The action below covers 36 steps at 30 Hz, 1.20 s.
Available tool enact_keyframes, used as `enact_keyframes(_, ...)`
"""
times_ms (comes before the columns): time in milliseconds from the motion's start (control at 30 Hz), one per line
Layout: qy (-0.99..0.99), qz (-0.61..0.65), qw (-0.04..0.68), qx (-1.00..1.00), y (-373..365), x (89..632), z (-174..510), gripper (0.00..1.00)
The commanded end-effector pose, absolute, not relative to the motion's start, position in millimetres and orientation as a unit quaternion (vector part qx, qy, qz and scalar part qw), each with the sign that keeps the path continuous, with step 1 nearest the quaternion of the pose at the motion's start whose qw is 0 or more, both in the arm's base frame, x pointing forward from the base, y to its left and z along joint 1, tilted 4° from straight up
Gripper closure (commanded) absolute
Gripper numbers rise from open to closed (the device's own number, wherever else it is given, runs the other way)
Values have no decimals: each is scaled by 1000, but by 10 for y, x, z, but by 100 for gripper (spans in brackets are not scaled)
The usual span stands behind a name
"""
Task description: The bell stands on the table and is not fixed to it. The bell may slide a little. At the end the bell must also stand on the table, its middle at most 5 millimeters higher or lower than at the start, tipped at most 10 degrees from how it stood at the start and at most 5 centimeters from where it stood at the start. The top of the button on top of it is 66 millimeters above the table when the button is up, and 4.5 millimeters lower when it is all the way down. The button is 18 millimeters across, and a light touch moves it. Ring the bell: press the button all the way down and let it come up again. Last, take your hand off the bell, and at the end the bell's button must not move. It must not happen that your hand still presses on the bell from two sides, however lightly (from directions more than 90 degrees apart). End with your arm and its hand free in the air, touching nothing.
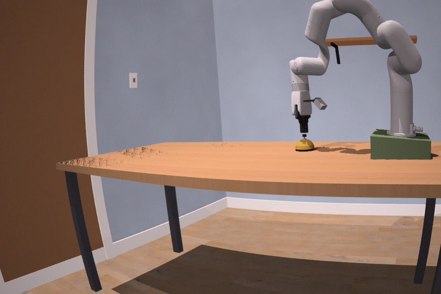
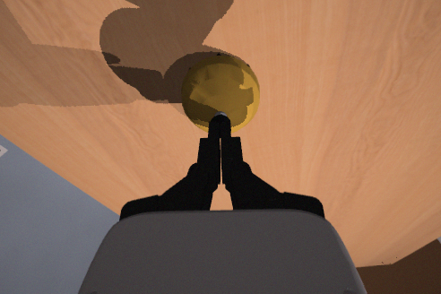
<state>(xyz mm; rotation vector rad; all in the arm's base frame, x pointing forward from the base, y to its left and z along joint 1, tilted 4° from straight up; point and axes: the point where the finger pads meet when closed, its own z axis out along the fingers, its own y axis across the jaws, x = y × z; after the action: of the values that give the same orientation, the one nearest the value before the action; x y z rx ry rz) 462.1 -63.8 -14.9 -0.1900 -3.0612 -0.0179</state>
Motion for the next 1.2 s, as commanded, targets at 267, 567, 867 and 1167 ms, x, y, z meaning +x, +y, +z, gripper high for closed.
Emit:
enact_keyframes(267,-997,-6,35,-62,-641,4633,-191,100)
enact_keyframes(567,-997,-6,35,-62,-640,4630,-234,100)
enact_keyframes(867,-997,-6,35,-62,-640,4630,-234,100)
enact_keyframes(1167,-997,-6,35,-62,-639,4628,-268,100)
